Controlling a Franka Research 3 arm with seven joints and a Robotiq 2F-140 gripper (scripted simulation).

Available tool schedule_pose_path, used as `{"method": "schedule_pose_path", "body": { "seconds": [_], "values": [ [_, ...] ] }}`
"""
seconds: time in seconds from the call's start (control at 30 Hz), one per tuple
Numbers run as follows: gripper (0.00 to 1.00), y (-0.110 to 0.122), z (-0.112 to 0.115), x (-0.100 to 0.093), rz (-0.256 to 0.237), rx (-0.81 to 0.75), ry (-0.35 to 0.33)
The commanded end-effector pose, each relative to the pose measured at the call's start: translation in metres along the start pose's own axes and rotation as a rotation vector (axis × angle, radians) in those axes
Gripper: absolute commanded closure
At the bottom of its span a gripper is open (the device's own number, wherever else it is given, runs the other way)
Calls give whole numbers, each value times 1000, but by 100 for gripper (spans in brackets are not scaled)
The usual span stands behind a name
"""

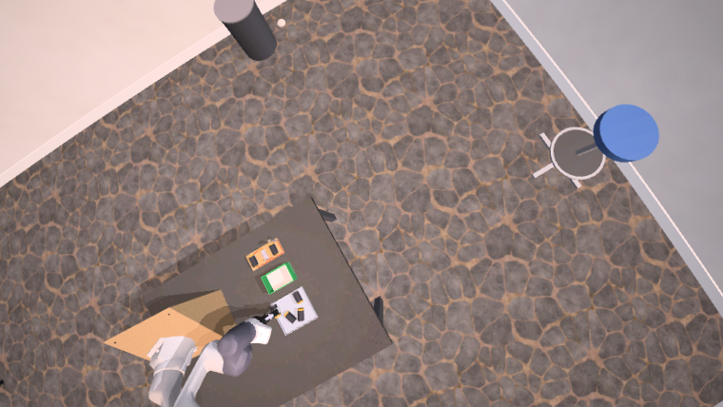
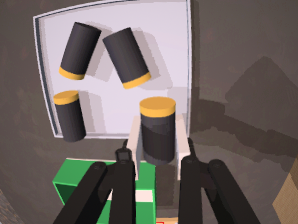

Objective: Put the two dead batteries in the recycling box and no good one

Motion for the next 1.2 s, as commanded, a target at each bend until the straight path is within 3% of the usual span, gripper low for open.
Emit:
{"method": "schedule_pose_path", "body": {
  "seconds": [0.0, 0.63, 0.97, 1.17],
  "values": [
    [84, 0, 3, -1, -2, -1, -2],
    [84, 0, 3, 1, -2, -1, -2],
    [84, 0, 3, 41, -2, -1, -2],
    [84, 0, 3, 44, -2, -1, -2]
  ]
}}
Point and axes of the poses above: the point where the finger pads meet when closed, its own x axis out along the fingers, its own y axis across the jaws, z = x × y, the point moved 10 cm from there along -x, back along the fingers, and after that the axes turned 7 degrees about -x, right-handed, at the moved point
